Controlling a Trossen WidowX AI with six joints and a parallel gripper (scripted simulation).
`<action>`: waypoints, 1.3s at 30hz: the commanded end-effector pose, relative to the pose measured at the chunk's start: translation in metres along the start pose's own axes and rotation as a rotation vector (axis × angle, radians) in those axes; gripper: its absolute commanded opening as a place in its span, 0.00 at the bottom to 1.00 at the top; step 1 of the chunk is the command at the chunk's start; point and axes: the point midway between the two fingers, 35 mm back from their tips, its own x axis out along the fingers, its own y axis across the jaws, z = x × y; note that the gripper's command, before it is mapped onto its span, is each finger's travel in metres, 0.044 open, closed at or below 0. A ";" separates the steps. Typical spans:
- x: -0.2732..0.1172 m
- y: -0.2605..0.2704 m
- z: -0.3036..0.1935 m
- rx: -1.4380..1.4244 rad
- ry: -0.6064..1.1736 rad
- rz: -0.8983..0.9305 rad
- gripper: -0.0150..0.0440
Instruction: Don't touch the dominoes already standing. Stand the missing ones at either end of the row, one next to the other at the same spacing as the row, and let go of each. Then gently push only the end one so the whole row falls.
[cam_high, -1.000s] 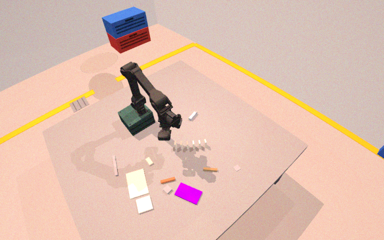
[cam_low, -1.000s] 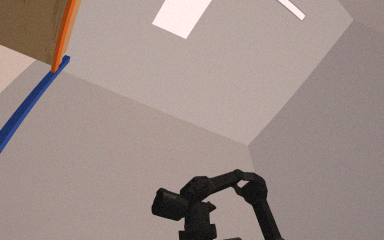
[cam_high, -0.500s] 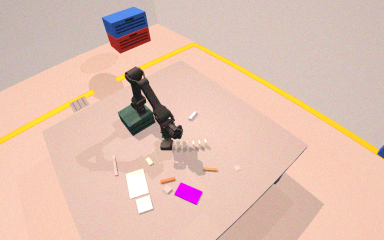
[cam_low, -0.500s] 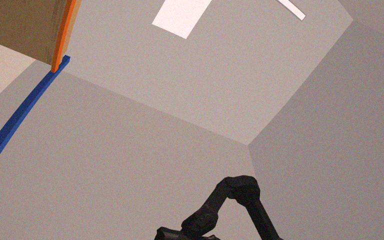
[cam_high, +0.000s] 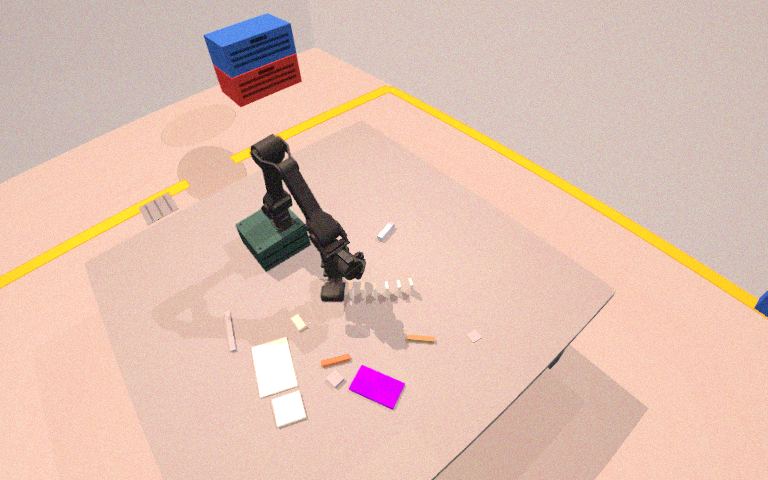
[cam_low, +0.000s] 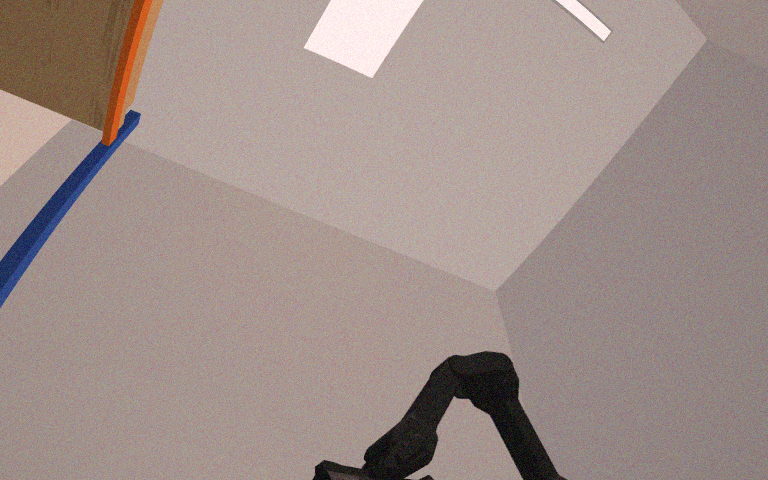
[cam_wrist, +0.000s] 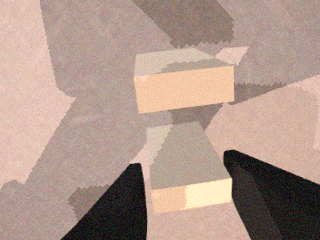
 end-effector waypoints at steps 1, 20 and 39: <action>0.001 0.000 0.000 -0.003 0.000 0.000 0.66; -0.123 -0.002 0.002 0.000 -0.001 0.000 1.00; -0.105 -0.037 -0.033 1.286 -0.002 -0.002 1.00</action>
